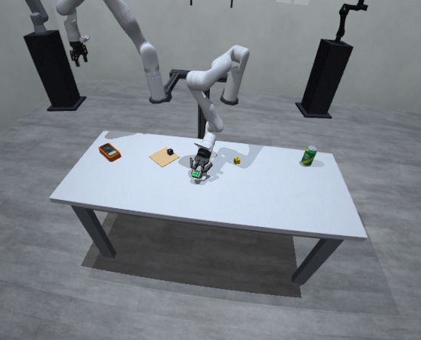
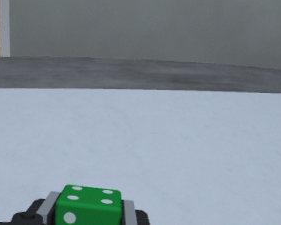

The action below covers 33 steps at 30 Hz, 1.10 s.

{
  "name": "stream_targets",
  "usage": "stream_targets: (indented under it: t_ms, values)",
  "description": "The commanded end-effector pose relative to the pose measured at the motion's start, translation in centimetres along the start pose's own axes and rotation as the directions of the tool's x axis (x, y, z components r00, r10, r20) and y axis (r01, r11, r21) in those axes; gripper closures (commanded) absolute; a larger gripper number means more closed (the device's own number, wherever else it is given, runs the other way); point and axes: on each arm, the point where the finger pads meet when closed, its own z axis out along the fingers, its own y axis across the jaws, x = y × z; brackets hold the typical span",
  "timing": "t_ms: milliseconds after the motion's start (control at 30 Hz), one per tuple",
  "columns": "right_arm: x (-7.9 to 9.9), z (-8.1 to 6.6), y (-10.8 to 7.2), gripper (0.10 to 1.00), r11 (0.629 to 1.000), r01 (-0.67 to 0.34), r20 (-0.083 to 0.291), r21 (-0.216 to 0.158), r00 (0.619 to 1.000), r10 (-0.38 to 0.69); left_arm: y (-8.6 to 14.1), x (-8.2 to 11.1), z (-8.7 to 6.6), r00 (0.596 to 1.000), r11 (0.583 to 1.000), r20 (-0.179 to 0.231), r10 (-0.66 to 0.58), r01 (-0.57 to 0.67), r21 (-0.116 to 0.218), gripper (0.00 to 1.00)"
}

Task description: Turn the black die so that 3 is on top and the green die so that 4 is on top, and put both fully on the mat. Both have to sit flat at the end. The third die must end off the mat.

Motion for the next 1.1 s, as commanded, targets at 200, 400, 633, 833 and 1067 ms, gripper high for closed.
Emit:
stream_targets:
  t_ms: [200,400,633,833,1067]
  values:
    - [-0.04,-0.07,-0.01,0.099,1.0,0.0,0.002,0.0,1.0,0.0,0.01,-1.34,0.85,1.0,1.0,-0.002,0.0,0.0,0.0,0.665]
    - [-0.04,-0.07,-0.01,0.099,1.0,0.0,0.002,0.0,1.0,0.0,0.01,-1.65,1.01,1.0,1.0,-0.002,0.0,0.0,0.0,0.665]
    - [-0.04,-0.07,-0.01,0.099,1.0,0.0,0.002,0.0,1.0,0.0,0.01,-1.65,1.01,1.0,1.0,-0.002,0.0,0.0,0.0,0.665]
    - [-0.04,-0.07,-0.01,0.099,1.0,0.0,0.002,0.0,1.0,0.0,0.01,-1.65,1.01,1.0,1.0,-0.002,0.0,0.0,0.0,0.665]
    - [-0.04,-0.07,-0.01,0.099,1.0,0.0,0.002,0.0,1.0,0.0,0.01,-1.65,1.01,1.0,1.0,-0.002,0.0,0.0,0.0,0.665]
